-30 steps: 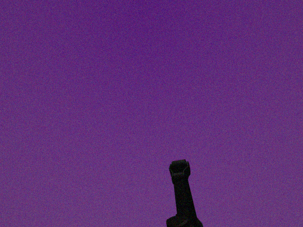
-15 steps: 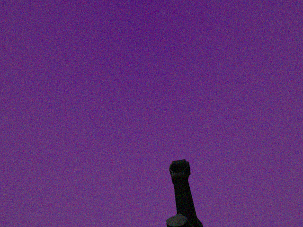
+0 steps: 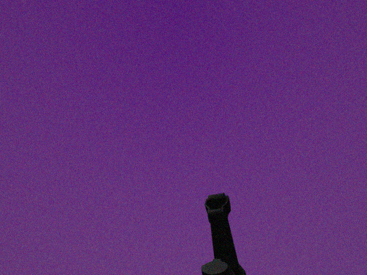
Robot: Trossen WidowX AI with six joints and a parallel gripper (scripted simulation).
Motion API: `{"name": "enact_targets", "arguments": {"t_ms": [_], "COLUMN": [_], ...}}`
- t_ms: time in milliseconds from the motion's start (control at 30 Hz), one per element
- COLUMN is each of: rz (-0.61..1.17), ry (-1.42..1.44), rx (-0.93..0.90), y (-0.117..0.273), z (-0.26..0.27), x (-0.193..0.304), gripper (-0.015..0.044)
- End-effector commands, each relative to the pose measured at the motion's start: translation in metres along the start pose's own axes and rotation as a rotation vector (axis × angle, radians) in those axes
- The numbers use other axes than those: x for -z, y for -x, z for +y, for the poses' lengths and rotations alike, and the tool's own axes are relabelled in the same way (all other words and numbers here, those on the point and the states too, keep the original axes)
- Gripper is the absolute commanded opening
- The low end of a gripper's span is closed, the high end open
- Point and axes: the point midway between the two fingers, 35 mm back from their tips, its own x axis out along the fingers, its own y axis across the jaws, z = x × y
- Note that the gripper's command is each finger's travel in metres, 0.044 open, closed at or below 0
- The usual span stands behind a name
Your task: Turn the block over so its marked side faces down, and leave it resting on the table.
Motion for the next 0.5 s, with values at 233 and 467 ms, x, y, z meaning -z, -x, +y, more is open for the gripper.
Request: {"name": "enact_targets", "arguments": {"t_ms": [233,467], "rz": [-0.002,0.003], "ry": [-0.004,-0.003], "rx": [0.003,0.003], "y": [0.0002,-0.0004], "z": [-0.0003,-0.0002], "x": [-0.0004,-0.0008], "gripper": [0.044,0.044]}}
